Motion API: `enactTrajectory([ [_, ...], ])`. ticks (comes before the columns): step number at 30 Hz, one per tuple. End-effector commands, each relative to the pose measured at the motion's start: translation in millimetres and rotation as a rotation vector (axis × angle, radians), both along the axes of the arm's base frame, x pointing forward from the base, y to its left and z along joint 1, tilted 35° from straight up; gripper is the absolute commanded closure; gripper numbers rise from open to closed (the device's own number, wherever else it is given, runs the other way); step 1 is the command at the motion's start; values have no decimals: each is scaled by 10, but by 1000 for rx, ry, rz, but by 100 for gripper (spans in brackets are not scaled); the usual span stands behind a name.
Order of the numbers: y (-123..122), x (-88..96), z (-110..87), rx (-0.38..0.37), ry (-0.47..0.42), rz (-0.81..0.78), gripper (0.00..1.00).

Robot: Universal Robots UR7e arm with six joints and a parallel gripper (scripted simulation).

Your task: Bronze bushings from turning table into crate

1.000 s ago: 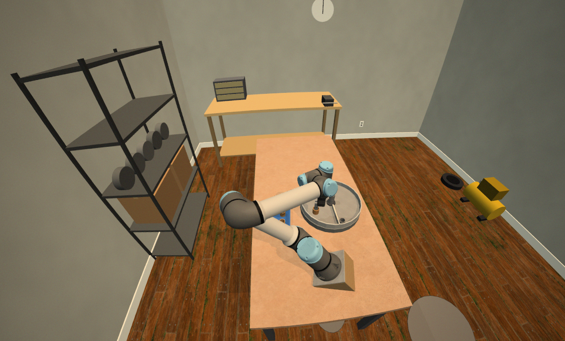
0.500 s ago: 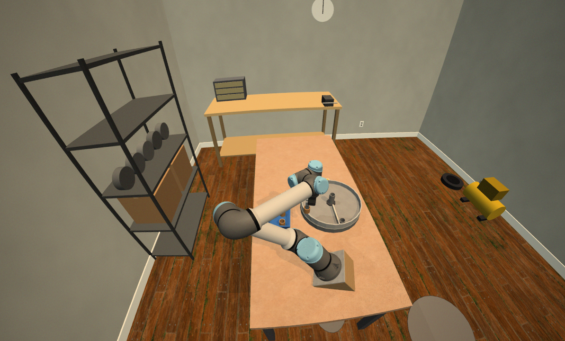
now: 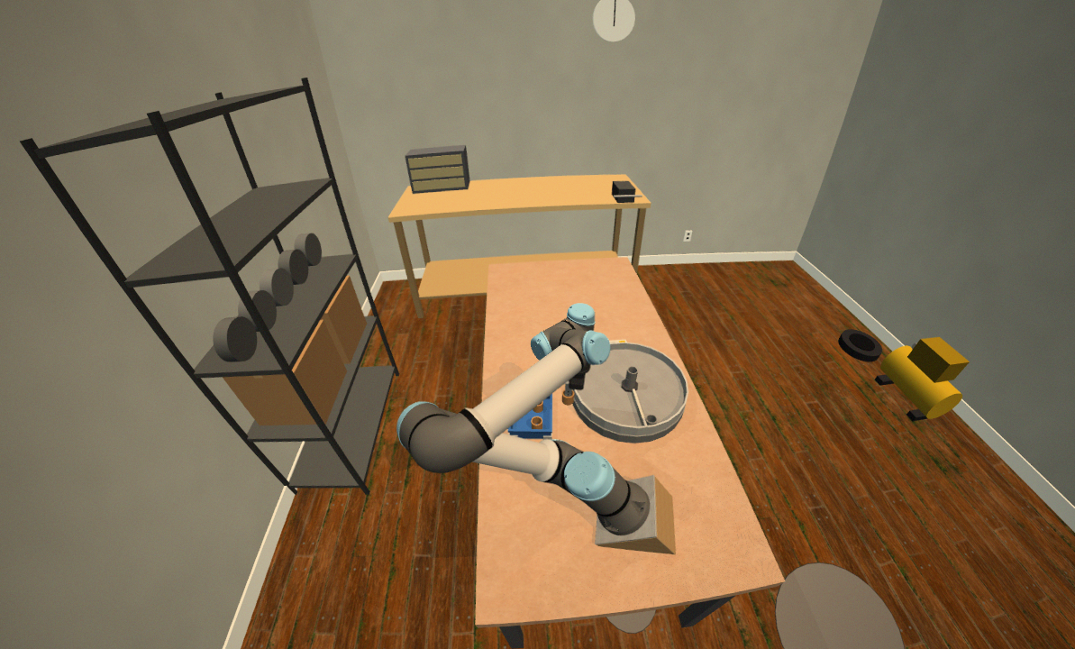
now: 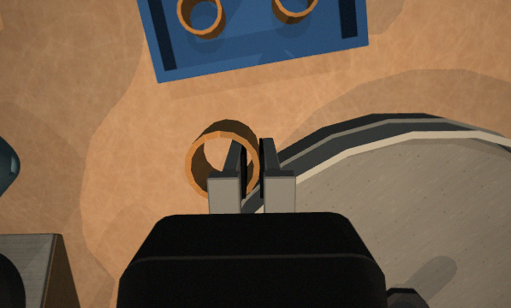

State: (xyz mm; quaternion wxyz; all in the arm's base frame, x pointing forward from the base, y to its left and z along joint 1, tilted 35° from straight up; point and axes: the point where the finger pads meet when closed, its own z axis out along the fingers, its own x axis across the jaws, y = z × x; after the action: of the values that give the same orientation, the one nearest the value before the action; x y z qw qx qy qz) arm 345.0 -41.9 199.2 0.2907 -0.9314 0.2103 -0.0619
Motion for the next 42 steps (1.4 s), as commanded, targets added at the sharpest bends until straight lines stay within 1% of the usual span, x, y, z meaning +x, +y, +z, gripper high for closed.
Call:
enactTrajectory([
  [1,98,55,85,-3,2,-1,100],
  [9,98,55,85,-3,2,-1,100],
  [14,538,259,418,-3,1,0,100],
  [26,538,259,418,-3,1,0,100],
  [31,980,462,751,-3,1,1,100],
  [42,980,462,751,-3,1,1,100],
])
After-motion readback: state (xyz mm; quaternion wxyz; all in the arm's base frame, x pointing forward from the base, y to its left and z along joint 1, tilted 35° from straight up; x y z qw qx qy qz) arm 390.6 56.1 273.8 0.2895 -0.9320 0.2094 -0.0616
